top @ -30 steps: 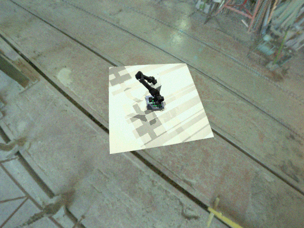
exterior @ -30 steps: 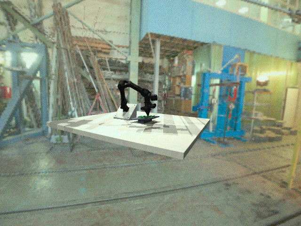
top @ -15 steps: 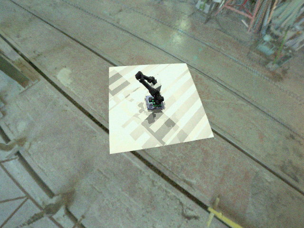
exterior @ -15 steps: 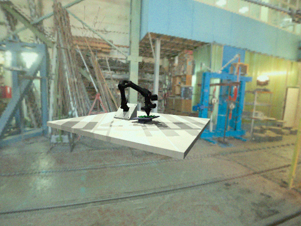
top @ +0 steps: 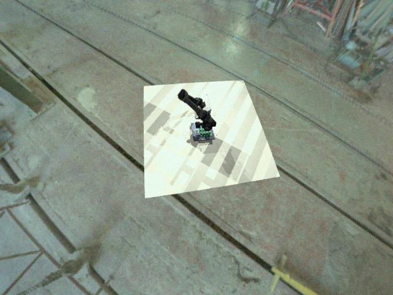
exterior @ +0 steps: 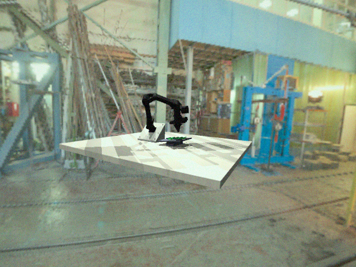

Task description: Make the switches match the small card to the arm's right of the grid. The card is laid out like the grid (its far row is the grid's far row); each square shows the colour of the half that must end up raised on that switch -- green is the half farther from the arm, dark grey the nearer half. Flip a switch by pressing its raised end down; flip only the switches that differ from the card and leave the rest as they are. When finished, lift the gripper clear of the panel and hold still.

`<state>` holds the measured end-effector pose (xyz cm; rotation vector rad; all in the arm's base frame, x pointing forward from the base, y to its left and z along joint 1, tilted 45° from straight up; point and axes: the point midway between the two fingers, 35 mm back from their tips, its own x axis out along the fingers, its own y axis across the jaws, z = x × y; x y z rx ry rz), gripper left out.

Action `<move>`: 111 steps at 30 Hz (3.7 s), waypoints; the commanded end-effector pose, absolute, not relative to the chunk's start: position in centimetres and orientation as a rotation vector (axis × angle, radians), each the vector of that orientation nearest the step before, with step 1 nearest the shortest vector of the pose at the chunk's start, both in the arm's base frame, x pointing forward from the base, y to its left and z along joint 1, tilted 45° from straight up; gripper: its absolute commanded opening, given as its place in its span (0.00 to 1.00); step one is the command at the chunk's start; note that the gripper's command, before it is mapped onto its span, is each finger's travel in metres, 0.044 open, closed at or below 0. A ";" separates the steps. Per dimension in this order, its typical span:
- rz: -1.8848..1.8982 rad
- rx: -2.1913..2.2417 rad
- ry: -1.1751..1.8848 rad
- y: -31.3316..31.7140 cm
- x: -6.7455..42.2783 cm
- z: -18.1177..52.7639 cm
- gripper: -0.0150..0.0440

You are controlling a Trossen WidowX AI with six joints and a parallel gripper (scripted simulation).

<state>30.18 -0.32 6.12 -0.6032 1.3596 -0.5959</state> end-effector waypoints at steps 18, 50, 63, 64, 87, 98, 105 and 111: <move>-0.615 -0.589 1.384 -4.2 30.1 6.8 0.25; -0.615 -0.590 1.383 -5.9 30.4 5.1 0.25; -0.615 -0.590 1.383 -5.9 30.4 5.1 0.25; -0.615 -0.590 1.383 -6.0 30.4 5.1 0.25; -0.616 -0.590 1.383 -6.2 30.4 4.9 0.25; -0.616 -0.590 1.383 -6.3 30.4 4.8 0.25; -0.616 -0.590 1.383 -6.3 30.4 4.7 0.25; -0.612 -0.584 1.378 -5.5 30.4 5.4 0.25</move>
